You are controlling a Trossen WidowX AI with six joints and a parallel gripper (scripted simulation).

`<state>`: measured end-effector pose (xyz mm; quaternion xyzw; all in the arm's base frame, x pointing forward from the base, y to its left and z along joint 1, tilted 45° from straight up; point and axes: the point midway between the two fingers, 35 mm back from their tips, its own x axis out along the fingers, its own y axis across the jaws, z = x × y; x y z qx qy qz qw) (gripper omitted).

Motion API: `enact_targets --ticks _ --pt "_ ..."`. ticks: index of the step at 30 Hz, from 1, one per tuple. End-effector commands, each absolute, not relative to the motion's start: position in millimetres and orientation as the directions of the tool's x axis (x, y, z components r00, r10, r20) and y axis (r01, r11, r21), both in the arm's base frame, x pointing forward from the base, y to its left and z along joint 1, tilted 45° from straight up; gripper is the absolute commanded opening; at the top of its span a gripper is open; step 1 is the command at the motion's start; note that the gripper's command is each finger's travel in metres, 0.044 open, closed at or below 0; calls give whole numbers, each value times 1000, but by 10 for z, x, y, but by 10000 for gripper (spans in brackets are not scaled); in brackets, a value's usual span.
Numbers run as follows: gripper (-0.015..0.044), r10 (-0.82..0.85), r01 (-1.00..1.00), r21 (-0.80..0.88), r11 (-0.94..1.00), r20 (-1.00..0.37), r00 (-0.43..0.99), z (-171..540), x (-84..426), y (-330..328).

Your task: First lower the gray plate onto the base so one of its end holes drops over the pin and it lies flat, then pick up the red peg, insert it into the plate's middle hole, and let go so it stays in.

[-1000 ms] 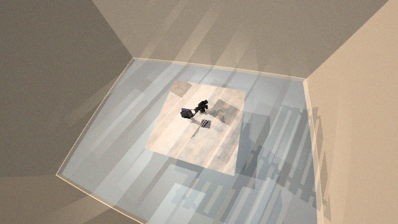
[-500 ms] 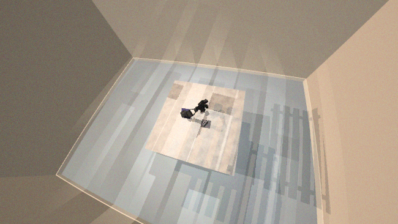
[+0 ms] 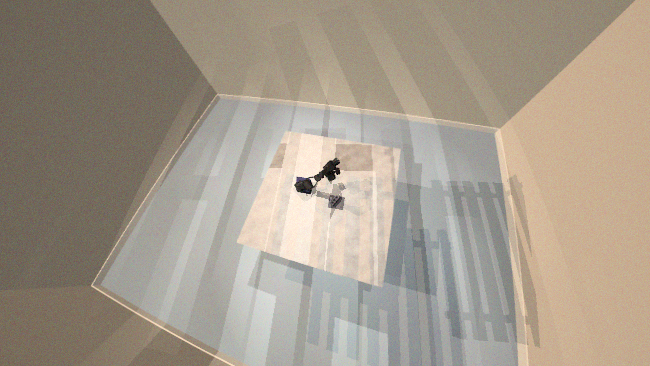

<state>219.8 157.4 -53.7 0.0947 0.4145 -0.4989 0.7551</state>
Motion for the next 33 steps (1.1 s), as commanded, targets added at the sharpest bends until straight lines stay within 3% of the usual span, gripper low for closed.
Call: enact_targets --ticks 1,33 --pt "0 -672 835 -267 481 -723 156 -436 2181 1677" --pt "0 -659 829 -264 494 -735 159 55 2733 1290"
